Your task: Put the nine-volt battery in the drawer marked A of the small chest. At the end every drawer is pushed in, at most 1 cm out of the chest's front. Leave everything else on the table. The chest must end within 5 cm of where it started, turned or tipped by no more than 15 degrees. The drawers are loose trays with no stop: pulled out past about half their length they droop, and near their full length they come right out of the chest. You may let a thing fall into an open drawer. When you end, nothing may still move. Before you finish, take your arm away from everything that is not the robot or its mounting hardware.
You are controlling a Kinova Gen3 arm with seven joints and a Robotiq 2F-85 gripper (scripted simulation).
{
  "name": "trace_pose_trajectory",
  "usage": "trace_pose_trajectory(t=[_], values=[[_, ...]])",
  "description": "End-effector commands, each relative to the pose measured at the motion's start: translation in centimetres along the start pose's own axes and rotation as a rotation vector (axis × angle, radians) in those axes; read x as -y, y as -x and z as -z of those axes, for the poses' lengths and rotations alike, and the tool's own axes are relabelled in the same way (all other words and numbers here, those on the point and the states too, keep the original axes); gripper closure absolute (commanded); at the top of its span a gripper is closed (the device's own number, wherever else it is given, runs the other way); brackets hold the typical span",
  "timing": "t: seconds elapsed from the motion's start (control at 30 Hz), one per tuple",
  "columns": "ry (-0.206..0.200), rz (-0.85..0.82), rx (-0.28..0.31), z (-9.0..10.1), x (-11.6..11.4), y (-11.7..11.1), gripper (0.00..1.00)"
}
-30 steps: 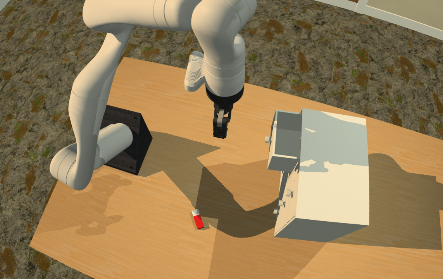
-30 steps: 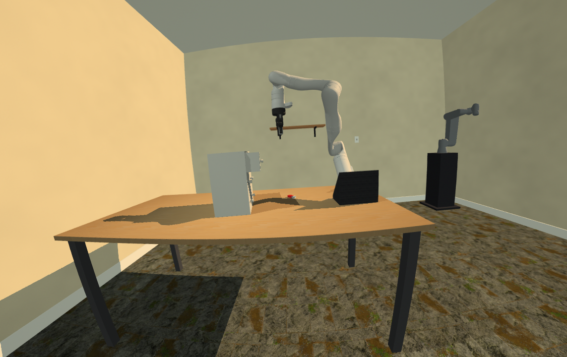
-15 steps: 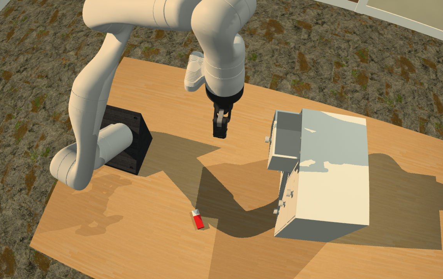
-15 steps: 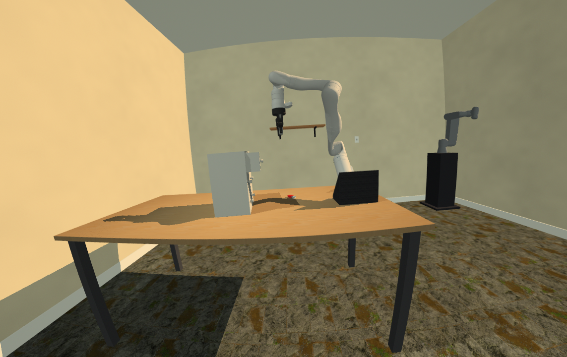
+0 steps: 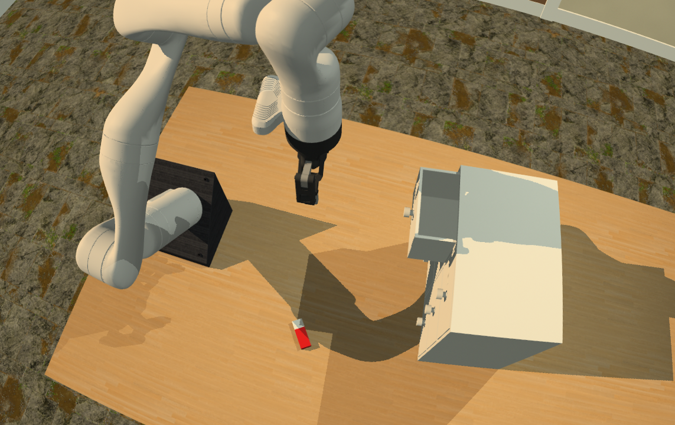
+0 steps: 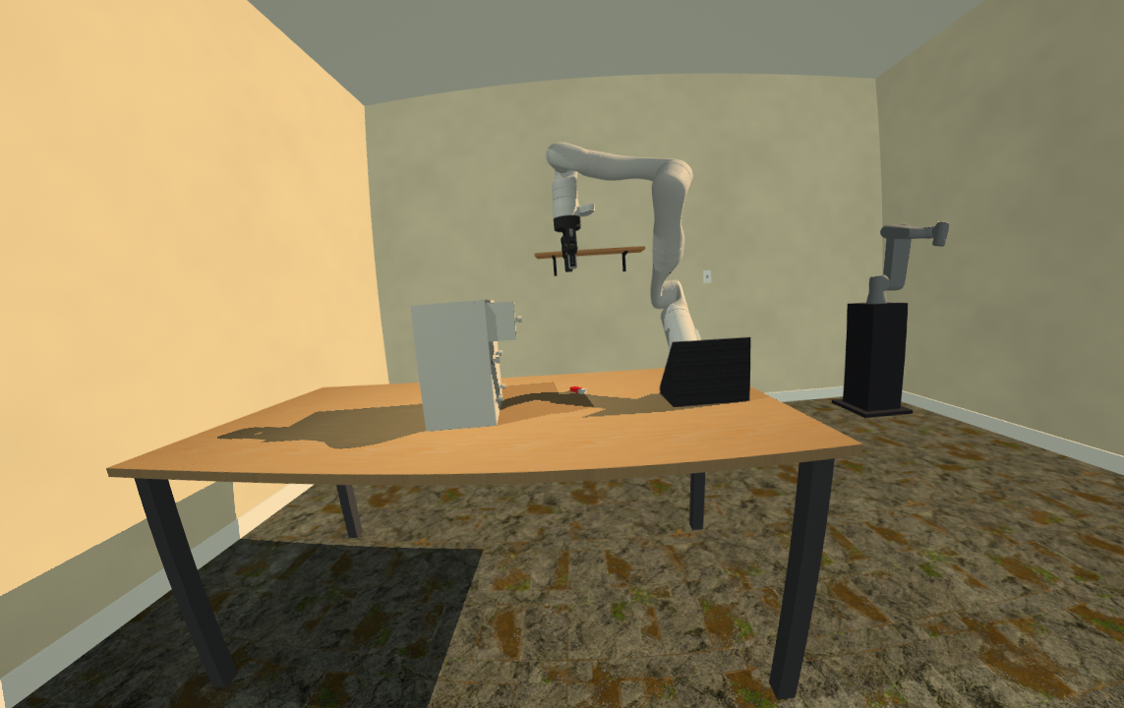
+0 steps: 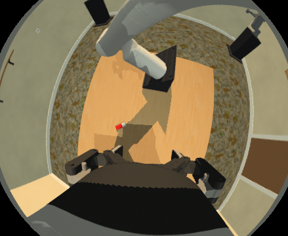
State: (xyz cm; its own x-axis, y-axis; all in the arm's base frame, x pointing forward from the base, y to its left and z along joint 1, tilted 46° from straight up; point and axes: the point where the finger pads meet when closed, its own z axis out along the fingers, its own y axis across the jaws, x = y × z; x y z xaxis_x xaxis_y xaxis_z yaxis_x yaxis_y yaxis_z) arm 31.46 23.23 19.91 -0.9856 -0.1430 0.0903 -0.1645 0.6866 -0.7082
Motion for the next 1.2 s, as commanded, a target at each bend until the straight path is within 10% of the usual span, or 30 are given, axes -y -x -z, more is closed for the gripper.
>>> trace_pose_trajectory(t=[0.0,0.37,1.17], values=[[-0.005,0.010,0.013,0.0,-1.2,-2.1,0.00],[-0.005,0.010,0.013,-0.6,-2.1,-5.4,0.00],[-0.005,0.010,0.080,-1.2,-2.2,-5.0,0.00]])
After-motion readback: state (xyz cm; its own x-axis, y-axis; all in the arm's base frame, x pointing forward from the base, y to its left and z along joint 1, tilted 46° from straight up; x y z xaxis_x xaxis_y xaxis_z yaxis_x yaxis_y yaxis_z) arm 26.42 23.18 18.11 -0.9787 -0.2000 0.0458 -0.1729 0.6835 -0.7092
